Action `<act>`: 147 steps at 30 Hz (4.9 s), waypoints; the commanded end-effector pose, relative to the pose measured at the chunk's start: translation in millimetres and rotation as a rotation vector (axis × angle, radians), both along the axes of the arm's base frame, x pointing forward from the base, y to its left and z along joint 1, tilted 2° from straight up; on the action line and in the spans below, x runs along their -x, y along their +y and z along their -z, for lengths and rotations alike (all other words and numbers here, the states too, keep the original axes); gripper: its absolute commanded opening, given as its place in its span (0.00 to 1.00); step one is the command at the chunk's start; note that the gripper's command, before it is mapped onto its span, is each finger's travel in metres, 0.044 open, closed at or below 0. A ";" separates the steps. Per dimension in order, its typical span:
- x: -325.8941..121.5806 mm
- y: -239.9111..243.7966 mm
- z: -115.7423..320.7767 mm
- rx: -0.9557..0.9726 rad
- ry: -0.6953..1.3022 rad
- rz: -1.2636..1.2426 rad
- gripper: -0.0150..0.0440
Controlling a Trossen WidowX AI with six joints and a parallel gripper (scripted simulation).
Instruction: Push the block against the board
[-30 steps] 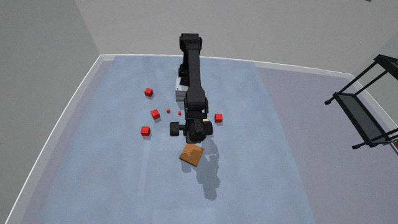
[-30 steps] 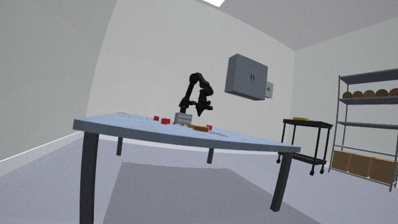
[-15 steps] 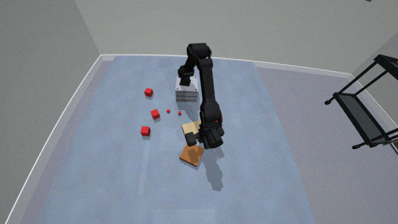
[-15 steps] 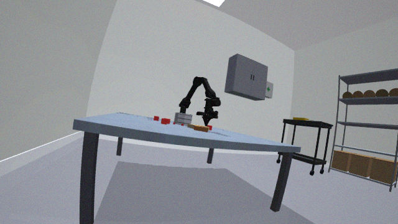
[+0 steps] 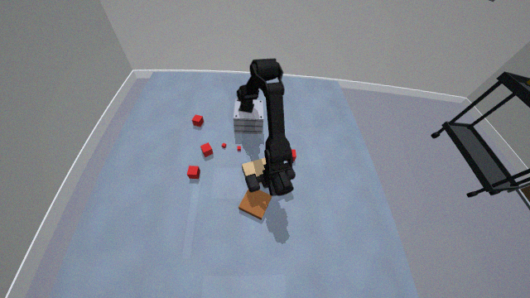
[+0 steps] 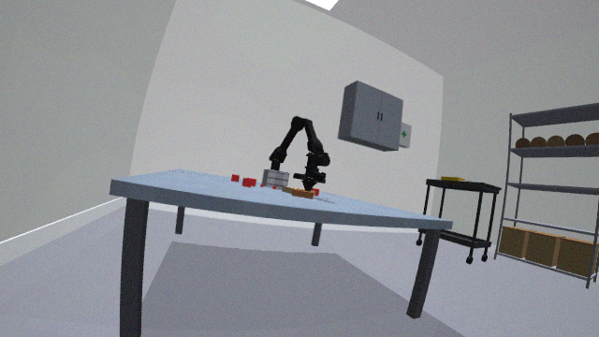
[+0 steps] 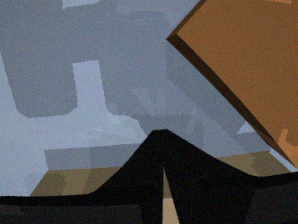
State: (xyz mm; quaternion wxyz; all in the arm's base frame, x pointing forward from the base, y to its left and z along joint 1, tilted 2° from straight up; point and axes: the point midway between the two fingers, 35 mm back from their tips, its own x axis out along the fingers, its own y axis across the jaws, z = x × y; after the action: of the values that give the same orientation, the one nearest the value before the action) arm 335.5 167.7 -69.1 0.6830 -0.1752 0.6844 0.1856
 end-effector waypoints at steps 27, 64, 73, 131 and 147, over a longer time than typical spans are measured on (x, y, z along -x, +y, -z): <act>27.6 -15.1 2.0 0.000 0.009 -0.005 0.25; 47.9 -26.5 2.6 0.000 0.010 -0.005 0.25; 47.9 -26.5 2.6 0.000 0.010 -0.005 0.25; 3.3 -2.9 -9.9 0.001 0.006 -0.007 0.25; 48.2 -74.5 -60.4 0.005 0.012 0.005 0.25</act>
State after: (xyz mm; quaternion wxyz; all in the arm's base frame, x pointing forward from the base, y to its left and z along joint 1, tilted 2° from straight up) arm 307.3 120.2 -9.9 0.6802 -0.1758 0.6870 0.1856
